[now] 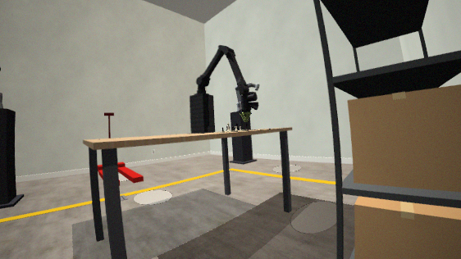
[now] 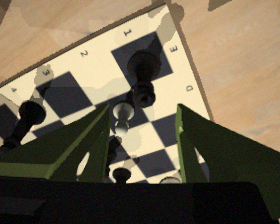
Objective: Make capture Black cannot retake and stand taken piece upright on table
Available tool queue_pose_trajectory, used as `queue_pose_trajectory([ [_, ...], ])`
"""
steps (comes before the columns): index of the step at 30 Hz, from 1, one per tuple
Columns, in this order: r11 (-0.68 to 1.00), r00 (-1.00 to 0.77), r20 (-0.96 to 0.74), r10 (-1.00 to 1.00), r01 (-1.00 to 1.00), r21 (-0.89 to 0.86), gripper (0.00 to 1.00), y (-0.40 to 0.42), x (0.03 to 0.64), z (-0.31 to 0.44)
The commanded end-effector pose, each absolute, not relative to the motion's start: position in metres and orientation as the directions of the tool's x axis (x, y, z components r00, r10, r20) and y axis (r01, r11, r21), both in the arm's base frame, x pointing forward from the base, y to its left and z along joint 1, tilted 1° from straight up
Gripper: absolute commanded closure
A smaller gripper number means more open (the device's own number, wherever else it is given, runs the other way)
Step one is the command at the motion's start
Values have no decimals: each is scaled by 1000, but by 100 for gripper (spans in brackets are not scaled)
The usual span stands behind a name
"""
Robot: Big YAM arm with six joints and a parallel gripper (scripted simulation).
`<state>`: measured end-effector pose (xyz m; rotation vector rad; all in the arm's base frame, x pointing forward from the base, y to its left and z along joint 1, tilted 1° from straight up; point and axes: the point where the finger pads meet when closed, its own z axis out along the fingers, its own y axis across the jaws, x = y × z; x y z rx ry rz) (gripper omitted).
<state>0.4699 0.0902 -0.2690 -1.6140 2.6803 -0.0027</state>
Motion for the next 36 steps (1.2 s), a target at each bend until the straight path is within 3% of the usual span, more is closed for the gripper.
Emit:
queue_pose_trajectory([
  [1,472,-471,-37,-882,-881,-41,60,98,488,-263],
  [36,465,-464,-30,-885,-885,-34,60,88,480,-262],
])
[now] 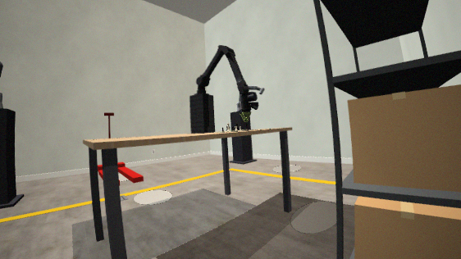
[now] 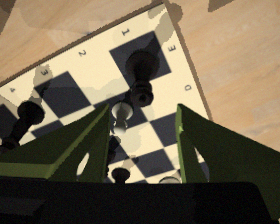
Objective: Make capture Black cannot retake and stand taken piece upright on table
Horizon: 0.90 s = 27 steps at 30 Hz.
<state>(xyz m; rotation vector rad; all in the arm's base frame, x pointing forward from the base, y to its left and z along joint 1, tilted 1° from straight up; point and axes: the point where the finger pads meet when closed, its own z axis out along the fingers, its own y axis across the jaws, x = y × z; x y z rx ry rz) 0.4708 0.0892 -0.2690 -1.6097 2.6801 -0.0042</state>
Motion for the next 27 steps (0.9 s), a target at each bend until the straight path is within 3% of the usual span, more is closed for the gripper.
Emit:
queue_pose_trajectory([
  [1,465,-464,-30,-885,-885,-34,60,88,480,-262],
  [27,461,-460,-40,-887,-886,-48,60,89,486,-256],
])
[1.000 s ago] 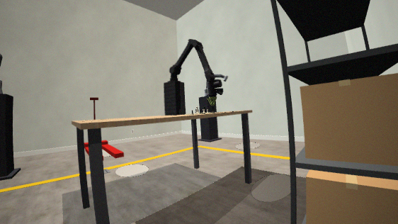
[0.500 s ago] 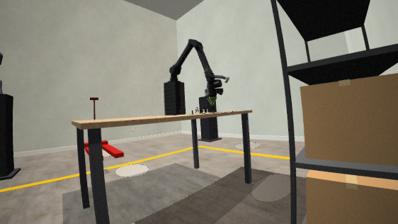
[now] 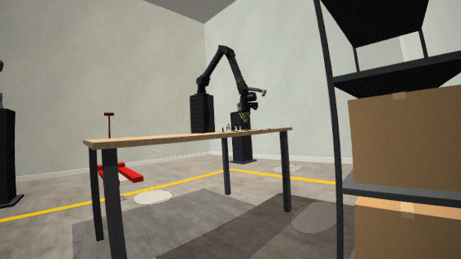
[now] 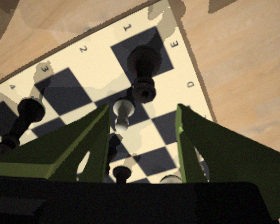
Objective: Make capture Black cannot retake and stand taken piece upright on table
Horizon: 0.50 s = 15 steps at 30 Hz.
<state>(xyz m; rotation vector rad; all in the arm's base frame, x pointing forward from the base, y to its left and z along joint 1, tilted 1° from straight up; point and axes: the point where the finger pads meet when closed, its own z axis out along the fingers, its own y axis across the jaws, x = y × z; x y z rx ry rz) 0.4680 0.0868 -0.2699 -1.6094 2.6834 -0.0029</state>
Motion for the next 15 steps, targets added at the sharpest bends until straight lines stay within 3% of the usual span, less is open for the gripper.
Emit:
queue_pose_trajectory([
  [1,462,-460,-40,-887,-886,-47,60,88,486,-256],
  [15,463,-462,-37,-886,-885,-43,60,88,484,-256],
])
